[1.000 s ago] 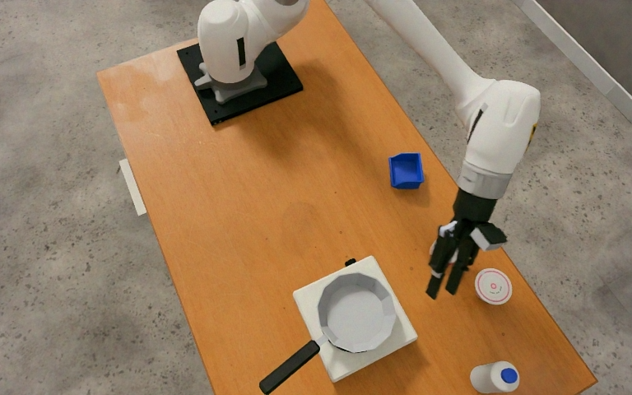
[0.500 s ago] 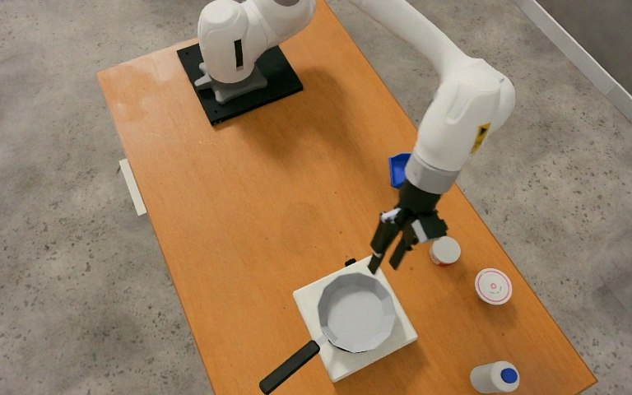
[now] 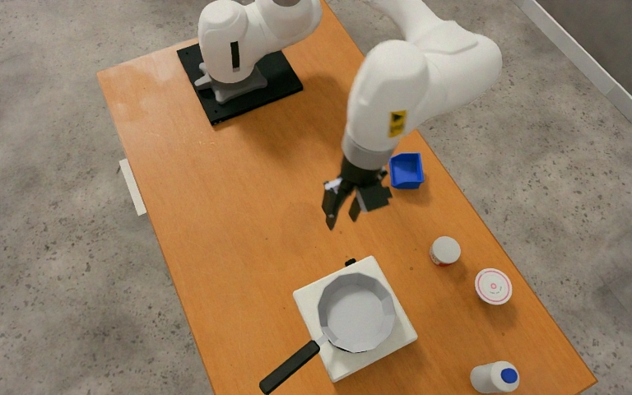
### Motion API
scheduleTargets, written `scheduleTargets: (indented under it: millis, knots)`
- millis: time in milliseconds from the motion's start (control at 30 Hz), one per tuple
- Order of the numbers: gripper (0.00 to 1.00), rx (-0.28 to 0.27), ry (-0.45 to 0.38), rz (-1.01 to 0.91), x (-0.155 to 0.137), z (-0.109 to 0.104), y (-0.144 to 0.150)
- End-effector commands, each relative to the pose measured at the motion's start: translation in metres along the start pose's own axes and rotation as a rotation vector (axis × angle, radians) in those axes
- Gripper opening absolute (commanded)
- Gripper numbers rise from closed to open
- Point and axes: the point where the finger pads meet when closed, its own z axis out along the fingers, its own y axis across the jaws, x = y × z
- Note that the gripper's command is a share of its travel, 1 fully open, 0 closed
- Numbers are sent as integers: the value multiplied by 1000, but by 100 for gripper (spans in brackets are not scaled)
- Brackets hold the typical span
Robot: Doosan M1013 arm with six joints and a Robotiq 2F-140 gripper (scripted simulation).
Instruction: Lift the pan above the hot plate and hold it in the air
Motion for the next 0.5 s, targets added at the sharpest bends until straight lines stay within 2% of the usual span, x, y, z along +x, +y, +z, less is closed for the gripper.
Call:
scheduleTargets:
  millis: [0, 67, 100, 133, 200, 233, 467]
  knots:
    - [41, 97, -57, -29, -39, -14, 7]
    - [41, 179, -82, -51, -58, -18, 1]
    - [41, 203, -87, -57, -63, -19, -1]
    - [41, 262, -101, -63, -66, -9, -13]
    - [41, 262, -101, -63, -66, -9, -13]
    - [41, 354, -121, -70, -70, 7, -31]
    - [41, 628, -117, -59, -68, 32, -78]
